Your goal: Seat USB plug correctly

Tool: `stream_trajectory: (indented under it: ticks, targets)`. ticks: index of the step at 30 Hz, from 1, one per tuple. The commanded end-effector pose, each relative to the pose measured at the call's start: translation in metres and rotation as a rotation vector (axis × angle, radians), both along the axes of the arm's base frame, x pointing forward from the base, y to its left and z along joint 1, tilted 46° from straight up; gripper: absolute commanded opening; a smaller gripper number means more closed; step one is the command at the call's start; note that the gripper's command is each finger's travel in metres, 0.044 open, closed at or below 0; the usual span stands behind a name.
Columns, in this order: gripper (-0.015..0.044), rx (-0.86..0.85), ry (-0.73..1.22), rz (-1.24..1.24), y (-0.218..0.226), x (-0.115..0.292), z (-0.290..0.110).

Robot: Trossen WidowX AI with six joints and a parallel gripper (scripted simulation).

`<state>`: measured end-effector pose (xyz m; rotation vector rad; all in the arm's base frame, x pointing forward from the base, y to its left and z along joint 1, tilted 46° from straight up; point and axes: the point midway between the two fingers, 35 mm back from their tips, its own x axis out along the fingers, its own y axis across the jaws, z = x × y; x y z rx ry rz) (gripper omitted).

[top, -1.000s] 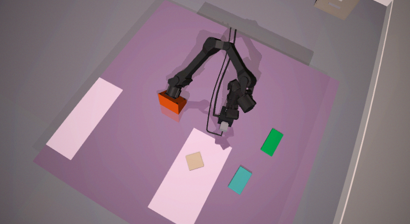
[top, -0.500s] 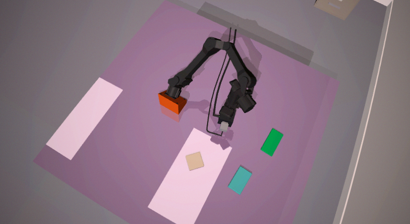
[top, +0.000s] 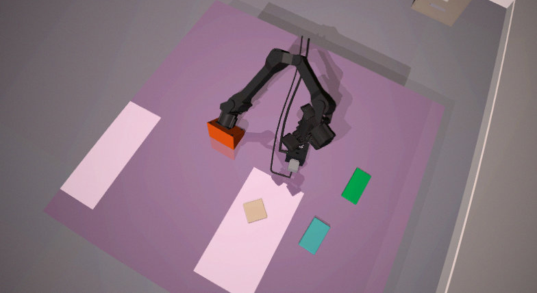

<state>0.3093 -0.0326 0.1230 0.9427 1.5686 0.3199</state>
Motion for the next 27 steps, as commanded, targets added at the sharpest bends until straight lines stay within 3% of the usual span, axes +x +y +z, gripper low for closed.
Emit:
stream_trajectory:
  ticks: [1,27]
  targets:
    - [0.0,0.002,0.061,-0.06,-0.0001,0.0001,-0.0001]
    - [0.0,0.035,0.547,-0.535,-0.0001,0.0001,-0.0001]
